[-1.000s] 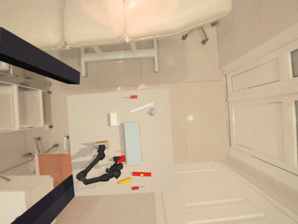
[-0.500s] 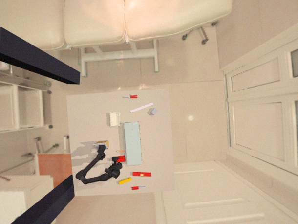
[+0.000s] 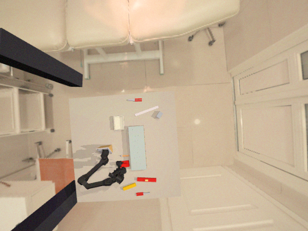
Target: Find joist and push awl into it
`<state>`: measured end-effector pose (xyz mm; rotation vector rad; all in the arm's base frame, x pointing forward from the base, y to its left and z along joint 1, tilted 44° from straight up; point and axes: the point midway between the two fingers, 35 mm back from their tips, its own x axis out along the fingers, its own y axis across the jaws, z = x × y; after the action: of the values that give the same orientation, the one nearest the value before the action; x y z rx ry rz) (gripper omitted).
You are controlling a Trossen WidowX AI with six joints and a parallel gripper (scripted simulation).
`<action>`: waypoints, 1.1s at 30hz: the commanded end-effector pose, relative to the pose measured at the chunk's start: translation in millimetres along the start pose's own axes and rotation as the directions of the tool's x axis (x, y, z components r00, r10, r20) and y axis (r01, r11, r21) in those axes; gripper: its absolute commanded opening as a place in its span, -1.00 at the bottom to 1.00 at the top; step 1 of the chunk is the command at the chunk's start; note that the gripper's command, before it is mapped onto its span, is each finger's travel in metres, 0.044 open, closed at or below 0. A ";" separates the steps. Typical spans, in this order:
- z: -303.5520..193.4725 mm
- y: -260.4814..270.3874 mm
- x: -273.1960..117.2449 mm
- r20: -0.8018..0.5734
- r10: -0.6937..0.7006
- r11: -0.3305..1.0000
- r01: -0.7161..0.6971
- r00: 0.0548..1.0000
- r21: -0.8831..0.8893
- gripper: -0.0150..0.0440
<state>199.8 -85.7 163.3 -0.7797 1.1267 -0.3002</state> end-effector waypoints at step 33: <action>-12.7 0.5 35.1 0.001 -0.004 1.000 0.004 1.000 -0.006 0.46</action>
<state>203.6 -111.2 137.1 -0.7852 1.1257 -0.3043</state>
